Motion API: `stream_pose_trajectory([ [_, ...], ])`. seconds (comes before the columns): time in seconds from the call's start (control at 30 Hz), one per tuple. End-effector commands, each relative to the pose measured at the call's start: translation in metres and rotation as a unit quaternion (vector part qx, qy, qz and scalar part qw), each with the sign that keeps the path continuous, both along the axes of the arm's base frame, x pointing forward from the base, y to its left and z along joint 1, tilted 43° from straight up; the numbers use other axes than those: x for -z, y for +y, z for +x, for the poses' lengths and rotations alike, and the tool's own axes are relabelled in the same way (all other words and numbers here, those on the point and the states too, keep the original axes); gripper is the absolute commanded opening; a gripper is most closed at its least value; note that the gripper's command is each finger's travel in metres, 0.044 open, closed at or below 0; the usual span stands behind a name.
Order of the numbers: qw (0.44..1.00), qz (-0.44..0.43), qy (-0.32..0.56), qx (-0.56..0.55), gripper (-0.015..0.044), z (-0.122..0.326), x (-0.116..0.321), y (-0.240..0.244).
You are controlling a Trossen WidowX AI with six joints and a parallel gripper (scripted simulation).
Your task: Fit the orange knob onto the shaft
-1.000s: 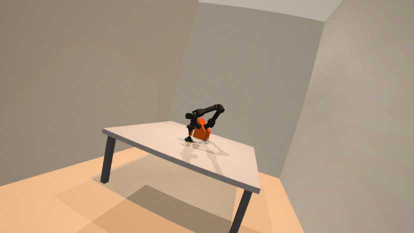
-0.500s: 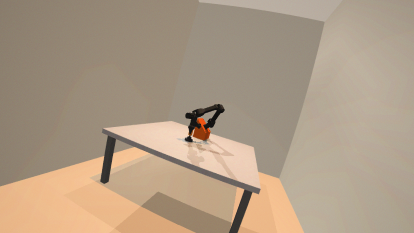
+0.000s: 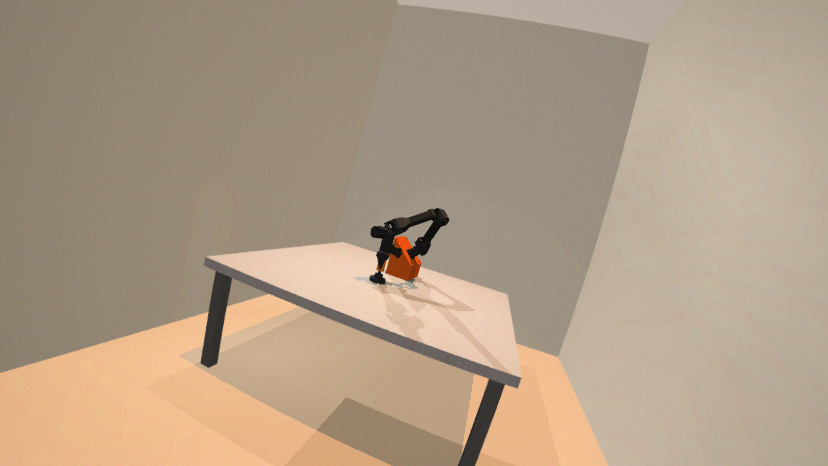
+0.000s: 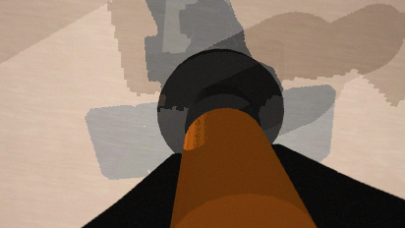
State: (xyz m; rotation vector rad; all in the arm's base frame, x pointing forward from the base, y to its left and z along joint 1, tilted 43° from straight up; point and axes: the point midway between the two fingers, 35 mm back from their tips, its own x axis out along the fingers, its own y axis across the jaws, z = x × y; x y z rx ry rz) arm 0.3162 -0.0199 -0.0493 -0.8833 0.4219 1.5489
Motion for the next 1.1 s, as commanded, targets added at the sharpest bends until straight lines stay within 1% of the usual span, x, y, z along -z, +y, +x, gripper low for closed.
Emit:
stream_pose_trajectory([
  [0.0,1.000,-0.001,-0.003,-0.001,0.0000,-0.0002,-0.0032,-0.0016],
  [1.07,1.000,-0.001,-0.003,-0.001,0.0000,0.0001,-0.0001,0.0006],
])
